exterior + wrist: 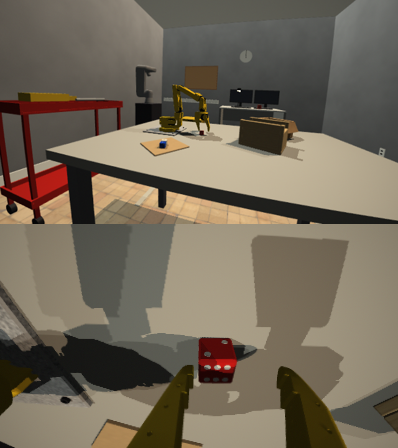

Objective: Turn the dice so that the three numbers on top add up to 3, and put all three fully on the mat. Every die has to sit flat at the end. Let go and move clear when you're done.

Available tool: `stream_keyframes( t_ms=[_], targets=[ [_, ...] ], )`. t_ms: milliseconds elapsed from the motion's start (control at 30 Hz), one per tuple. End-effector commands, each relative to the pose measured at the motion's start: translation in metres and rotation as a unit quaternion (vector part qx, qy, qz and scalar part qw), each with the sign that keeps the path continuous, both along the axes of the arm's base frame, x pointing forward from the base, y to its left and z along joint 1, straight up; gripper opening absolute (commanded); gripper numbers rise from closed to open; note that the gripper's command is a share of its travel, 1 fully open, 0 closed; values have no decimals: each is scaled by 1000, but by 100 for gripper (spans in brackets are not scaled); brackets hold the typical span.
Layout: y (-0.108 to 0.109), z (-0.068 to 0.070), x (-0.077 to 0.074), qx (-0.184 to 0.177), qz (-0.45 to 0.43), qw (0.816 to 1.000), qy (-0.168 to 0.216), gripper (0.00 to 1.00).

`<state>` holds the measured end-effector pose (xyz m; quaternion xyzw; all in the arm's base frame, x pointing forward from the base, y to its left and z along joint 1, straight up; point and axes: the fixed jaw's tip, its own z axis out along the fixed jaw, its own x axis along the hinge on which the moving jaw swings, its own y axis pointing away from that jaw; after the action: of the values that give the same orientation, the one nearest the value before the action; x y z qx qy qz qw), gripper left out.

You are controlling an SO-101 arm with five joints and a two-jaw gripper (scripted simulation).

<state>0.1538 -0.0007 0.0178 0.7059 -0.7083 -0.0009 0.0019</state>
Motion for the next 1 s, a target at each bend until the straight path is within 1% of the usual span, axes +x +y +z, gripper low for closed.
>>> stream_keyframes(
  t_ms=[0, 200, 333, 467, 967],
  targets=[
    [2, 10, 2, 1, 1, 1000, -5, 29],
    [2, 31, 0, 1, 1, 1000, -5, 29],
    [2, 39, -1, 1, 1, 1000, -5, 29],
    [2, 41, -2, 1, 1, 1000, -5, 29],
    [2, 41, -2, 1, 1, 1000, -5, 29]
  ],
)
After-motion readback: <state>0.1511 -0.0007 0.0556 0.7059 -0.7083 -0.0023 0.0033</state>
